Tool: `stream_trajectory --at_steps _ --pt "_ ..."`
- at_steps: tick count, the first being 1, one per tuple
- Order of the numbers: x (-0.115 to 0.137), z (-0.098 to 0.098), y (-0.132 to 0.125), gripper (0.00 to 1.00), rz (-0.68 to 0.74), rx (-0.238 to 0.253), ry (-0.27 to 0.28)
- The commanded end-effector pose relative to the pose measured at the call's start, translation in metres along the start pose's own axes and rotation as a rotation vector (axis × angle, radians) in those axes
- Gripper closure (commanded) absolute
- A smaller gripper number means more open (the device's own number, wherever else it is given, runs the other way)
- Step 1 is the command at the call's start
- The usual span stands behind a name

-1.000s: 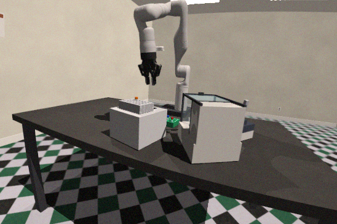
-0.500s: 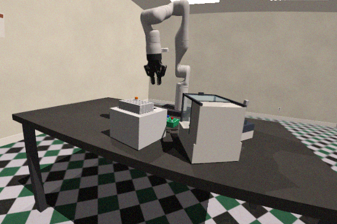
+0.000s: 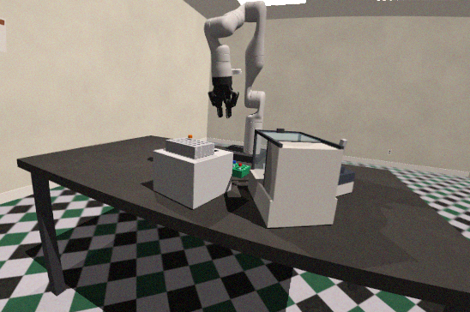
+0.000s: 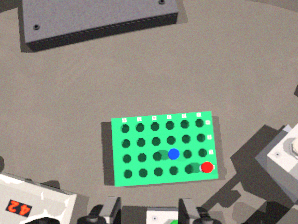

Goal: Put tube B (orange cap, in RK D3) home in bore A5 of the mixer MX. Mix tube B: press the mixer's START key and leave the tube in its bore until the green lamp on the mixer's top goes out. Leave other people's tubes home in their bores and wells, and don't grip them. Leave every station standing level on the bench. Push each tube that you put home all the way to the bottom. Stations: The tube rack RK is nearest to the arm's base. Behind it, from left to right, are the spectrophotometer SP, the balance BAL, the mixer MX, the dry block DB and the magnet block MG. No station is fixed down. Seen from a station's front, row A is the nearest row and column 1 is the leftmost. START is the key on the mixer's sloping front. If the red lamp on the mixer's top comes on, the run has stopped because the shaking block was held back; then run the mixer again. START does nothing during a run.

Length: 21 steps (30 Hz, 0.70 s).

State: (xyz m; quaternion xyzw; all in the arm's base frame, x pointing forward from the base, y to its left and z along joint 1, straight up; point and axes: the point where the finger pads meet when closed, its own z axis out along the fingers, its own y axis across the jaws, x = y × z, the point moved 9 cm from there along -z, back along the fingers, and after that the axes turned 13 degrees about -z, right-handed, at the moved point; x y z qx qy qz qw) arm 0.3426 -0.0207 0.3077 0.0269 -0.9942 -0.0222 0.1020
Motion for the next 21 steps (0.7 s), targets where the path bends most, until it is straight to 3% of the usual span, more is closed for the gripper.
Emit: stream_trajectory --at_steps 1,9,19,20,21 --pt "0.010 0.001 0.002 0.58 0.000 0.000 -0.002" --pt "0.035 0.007 0.007 0.58 0.000 0.000 -0.002" --pt "0.046 0.010 0.009 0.58 0.000 0.000 -0.002" --pt "0.044 0.011 0.010 0.90 -0.040 0.005 -0.005" --pt "0.041 0.013 0.011 0.90 -0.079 0.010 -0.008"
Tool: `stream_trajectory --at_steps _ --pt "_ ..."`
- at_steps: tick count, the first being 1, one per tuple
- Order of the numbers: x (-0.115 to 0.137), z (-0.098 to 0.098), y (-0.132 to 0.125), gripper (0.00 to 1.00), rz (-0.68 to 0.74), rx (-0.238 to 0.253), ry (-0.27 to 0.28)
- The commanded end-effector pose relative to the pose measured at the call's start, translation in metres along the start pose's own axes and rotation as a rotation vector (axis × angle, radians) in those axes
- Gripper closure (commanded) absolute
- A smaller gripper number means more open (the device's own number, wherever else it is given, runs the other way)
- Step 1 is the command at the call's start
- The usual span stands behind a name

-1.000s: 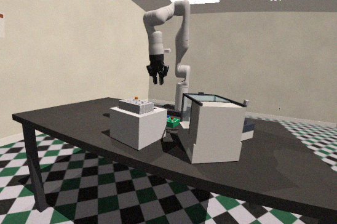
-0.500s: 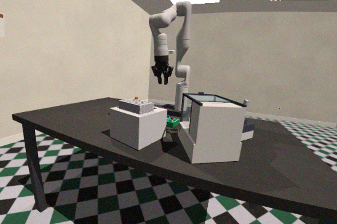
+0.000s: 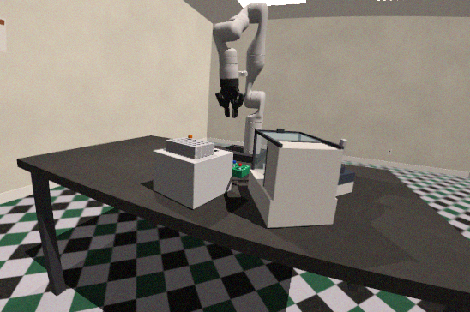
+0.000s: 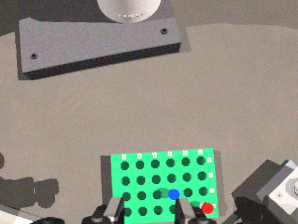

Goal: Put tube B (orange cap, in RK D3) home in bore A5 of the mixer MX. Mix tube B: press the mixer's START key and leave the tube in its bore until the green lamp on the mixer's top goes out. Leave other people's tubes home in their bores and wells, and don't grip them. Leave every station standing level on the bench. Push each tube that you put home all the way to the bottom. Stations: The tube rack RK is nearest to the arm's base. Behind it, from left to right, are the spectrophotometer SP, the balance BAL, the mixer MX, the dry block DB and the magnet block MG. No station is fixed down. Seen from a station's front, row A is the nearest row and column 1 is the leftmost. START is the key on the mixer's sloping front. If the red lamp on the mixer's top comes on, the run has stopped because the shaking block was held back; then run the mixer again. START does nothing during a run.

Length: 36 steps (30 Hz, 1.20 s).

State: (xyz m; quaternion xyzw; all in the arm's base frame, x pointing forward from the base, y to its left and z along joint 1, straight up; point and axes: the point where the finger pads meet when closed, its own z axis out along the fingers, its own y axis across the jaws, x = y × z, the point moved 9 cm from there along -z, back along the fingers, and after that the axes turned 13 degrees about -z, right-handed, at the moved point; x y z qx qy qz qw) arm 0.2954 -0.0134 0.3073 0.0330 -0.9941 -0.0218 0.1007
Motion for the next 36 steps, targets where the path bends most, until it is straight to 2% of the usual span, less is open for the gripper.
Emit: stream_trajectory --at_steps 1,5,7,22,24,36 --pt "-0.007 0.004 0.002 0.90 -0.106 0.013 -0.009" --pt "-0.017 0.010 0.005 0.90 -0.265 0.033 -0.021" --pt "-0.017 0.010 0.005 0.90 -0.265 0.033 -0.021" --pt "-0.054 0.035 0.013 0.90 -0.858 0.108 -0.068" --pt "-0.054 0.035 0.013 0.90 -0.858 0.108 -0.068" --pt "-0.083 0.055 0.016 0.90 -1.333 0.168 -0.106"
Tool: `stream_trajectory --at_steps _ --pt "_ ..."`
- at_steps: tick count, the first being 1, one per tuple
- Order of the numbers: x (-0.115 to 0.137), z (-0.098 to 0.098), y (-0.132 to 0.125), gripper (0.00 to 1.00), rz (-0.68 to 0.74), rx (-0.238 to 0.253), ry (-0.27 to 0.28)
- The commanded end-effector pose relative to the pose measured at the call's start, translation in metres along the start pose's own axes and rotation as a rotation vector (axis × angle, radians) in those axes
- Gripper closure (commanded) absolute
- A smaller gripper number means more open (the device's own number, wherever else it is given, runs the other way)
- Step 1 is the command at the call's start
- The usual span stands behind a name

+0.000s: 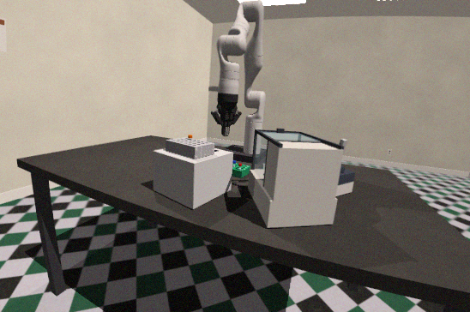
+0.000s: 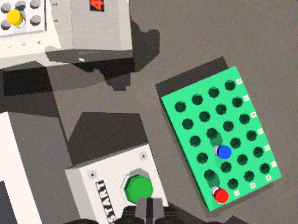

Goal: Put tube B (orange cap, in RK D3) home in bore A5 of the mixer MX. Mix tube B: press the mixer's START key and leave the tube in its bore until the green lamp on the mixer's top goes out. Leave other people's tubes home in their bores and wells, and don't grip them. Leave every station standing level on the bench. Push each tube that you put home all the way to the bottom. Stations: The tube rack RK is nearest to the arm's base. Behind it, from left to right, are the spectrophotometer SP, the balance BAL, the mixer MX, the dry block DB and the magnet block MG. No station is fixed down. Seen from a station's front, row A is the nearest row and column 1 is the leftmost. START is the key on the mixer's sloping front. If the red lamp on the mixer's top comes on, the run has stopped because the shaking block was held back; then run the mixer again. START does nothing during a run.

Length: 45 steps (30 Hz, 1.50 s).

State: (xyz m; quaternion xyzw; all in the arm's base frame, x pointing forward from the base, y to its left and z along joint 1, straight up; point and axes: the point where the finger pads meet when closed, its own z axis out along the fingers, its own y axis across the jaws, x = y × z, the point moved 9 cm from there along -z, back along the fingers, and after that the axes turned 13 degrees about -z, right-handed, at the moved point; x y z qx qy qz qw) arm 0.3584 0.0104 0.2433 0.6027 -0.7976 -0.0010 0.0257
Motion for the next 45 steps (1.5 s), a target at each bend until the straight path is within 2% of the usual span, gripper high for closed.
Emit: stream_trajectory --at_steps 1,8,15,45 --pt "-0.001 0.005 -0.005 0.90 -0.151 0.018 -0.023" --pt "0.000 0.005 -0.004 0.90 -0.330 0.041 -0.037" --pt "0.000 0.005 -0.004 0.90 -0.330 0.042 -0.037" --pt "-0.001 0.040 -0.005 0.90 -0.330 0.041 -0.037"
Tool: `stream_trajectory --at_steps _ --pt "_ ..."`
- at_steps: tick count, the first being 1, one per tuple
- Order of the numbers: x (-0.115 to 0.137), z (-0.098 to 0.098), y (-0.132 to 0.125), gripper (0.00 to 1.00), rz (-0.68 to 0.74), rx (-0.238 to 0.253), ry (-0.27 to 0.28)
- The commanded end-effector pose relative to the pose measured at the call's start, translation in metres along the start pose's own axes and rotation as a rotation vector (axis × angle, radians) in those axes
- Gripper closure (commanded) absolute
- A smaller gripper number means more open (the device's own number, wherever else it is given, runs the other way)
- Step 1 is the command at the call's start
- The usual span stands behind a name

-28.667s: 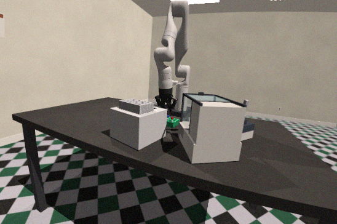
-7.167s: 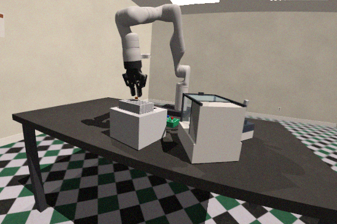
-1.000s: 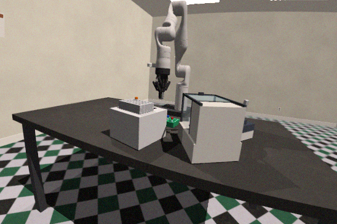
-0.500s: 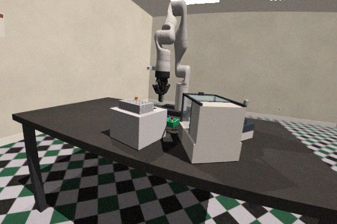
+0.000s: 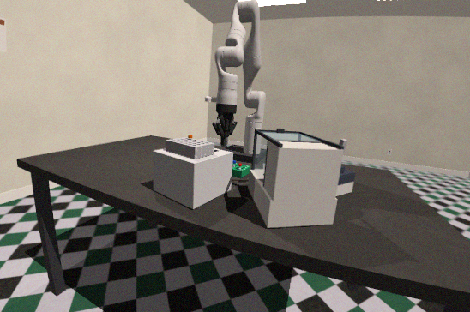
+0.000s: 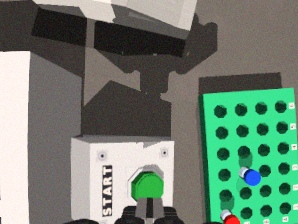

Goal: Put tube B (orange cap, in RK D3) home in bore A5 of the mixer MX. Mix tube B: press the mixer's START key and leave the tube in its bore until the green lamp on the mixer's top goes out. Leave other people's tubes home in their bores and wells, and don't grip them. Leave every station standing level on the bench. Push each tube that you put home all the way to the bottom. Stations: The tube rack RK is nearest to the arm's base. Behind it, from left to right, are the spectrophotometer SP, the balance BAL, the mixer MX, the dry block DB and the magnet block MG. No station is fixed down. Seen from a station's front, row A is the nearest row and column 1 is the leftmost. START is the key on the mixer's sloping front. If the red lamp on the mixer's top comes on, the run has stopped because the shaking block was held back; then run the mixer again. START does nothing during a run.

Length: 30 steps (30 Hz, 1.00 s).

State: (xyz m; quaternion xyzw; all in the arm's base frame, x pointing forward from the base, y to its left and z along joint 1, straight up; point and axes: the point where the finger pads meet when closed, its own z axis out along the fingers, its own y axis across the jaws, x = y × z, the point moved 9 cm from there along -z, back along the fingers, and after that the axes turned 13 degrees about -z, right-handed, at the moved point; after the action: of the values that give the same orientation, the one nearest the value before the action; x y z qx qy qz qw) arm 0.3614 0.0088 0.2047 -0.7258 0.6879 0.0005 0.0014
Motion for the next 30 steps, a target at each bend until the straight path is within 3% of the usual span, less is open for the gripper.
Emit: stream_trajectory --at_steps 1,30 --pt "0.000 0.003 0.000 0.90 0.000 0.002 0.000" --pt "0.000 0.032 0.000 0.90 0.000 0.002 0.000"
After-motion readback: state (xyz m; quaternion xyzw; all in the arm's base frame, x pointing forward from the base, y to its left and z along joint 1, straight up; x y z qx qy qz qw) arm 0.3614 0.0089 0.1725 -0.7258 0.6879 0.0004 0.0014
